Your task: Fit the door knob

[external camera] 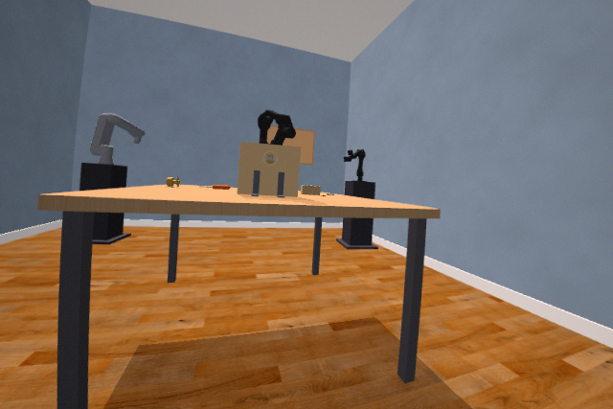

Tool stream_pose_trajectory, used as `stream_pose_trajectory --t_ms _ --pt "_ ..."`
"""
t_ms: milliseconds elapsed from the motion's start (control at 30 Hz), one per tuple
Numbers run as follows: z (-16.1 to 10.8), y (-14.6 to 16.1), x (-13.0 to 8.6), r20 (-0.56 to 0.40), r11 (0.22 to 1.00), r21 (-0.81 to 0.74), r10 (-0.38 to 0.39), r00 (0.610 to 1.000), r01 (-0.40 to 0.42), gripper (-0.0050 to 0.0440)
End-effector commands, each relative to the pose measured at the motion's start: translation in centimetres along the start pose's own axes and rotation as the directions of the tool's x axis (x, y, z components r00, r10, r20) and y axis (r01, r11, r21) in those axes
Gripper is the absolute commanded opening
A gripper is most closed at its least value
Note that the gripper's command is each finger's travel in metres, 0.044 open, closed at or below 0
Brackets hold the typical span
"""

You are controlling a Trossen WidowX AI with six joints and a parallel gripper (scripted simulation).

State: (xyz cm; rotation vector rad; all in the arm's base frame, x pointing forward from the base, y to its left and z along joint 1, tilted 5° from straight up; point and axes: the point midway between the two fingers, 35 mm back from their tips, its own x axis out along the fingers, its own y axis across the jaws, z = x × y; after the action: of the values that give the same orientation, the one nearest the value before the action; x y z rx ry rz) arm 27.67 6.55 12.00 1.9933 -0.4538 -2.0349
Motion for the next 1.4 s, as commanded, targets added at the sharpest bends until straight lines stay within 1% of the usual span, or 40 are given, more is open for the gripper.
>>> stream_pose_trajectory --t_ms 0,900,1367 --pt "0.07 0.23 -0.27 -0.017 1.0 0.008 0.006 1.0 -0.006 0.0" --pt "-0.45 0.29 -0.34 -0.017 1.0 0.007 0.006 1.0 -0.006 0.0" --pt "-0.23 0.19 -0.24 -0.016 1.0 -0.001 0.006 1.0 -0.006 0.0"
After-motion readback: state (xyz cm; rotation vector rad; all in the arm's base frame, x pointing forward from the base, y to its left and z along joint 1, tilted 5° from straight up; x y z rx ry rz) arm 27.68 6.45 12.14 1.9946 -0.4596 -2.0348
